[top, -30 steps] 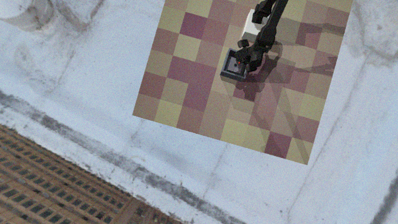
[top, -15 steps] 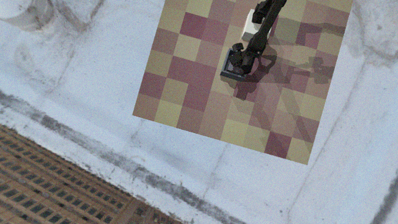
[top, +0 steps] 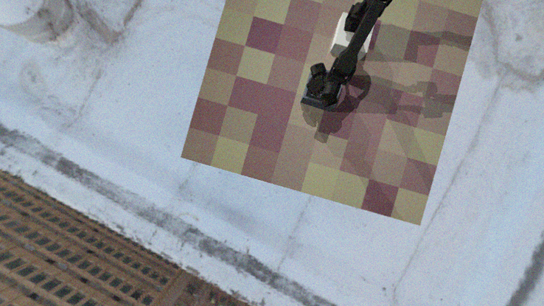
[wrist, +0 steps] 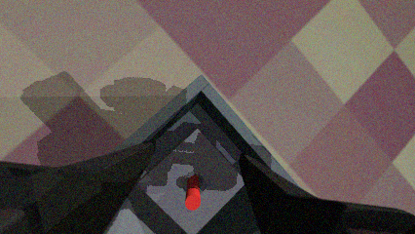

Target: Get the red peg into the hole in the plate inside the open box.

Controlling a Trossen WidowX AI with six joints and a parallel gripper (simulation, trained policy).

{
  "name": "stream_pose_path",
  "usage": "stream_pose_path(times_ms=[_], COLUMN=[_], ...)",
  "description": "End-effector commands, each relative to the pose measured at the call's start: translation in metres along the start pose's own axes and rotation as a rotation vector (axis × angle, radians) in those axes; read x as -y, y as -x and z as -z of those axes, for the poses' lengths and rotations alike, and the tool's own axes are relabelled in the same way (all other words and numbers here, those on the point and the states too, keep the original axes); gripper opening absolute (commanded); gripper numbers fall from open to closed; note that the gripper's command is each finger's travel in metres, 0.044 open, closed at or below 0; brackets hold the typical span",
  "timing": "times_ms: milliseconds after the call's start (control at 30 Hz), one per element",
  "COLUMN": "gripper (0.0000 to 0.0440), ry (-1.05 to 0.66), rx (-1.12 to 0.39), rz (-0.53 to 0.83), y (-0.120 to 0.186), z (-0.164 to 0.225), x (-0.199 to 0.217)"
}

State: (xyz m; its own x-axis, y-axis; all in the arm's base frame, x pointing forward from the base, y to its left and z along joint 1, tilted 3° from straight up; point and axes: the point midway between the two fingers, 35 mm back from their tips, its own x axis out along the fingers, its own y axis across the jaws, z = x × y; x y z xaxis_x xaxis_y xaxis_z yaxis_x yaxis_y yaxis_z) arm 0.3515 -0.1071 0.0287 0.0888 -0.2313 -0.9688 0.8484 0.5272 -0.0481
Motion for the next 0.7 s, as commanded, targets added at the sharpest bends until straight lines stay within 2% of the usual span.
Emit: stream_pose_path(times_ms=[0,300,667], gripper=[0.0440,0.0440,0.0440], ry=[-0.017,-0.053,-0.053], rx=[0.060,0.163,0.164], rz=[-0.033,-0.066,-0.066], y=[-0.001,0.005,0.005], z=[-0.024,-0.065,-0.066], x=[-0.011,-0.013,-0.013])
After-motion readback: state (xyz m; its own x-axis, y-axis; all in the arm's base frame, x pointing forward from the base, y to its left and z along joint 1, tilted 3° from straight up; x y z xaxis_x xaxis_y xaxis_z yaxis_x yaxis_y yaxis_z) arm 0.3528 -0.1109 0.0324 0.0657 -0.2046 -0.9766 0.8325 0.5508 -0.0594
